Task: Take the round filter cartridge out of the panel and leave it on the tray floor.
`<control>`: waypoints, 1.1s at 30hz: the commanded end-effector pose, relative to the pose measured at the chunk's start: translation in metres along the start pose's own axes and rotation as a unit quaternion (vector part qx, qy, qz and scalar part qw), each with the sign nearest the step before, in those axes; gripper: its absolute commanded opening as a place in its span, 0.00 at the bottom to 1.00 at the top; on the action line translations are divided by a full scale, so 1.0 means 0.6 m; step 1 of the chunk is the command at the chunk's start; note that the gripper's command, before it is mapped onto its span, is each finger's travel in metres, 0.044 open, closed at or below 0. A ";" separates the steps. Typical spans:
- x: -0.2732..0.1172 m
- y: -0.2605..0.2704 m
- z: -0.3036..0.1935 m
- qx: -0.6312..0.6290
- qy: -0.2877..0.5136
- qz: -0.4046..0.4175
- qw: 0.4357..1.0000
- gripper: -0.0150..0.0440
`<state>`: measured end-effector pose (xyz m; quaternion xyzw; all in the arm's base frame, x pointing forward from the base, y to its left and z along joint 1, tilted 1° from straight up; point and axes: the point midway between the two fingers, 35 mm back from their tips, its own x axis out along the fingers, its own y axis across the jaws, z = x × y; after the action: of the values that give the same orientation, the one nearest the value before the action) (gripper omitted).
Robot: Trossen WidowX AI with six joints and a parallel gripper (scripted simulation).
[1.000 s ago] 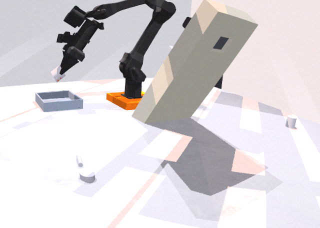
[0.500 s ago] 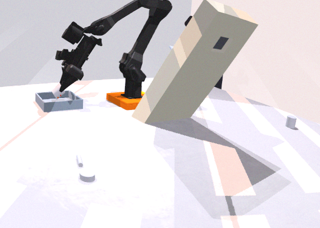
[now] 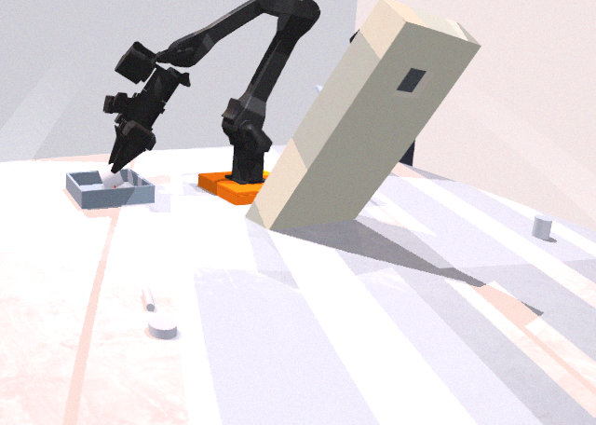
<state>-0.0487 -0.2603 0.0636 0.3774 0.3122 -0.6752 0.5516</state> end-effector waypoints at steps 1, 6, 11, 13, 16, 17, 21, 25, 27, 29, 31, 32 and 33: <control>-0.001 0.000 0.001 0.000 -0.002 0.000 1.000 0.92; -0.001 0.000 0.001 0.000 -0.002 0.000 1.000 1.00; -0.069 -0.001 0.045 0.000 -0.001 0.000 1.000 1.00; -0.098 -0.001 0.057 0.000 0.000 0.000 1.000 1.00; -0.102 -0.001 0.058 0.000 0.000 0.000 1.000 1.00; -0.078 0.000 0.052 0.000 -0.001 0.000 1.000 1.00; -0.078 0.000 0.052 0.000 -0.001 0.000 1.000 1.00; -0.078 0.000 0.052 0.000 -0.001 0.000 1.000 1.00; -0.078 0.000 0.052 0.000 -0.001 0.000 1.000 1.00; -0.078 0.000 0.052 0.000 -0.001 0.000 1.000 1.00; -0.078 0.000 0.052 0.000 -0.001 0.000 1.000 1.00; -0.078 0.000 0.052 0.000 -0.001 0.000 1.000 1.00; -0.078 0.000 0.052 0.000 -0.001 0.000 1.000 1.00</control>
<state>-0.0490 -0.2618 0.1199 0.3769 0.3119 -0.6755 0.5517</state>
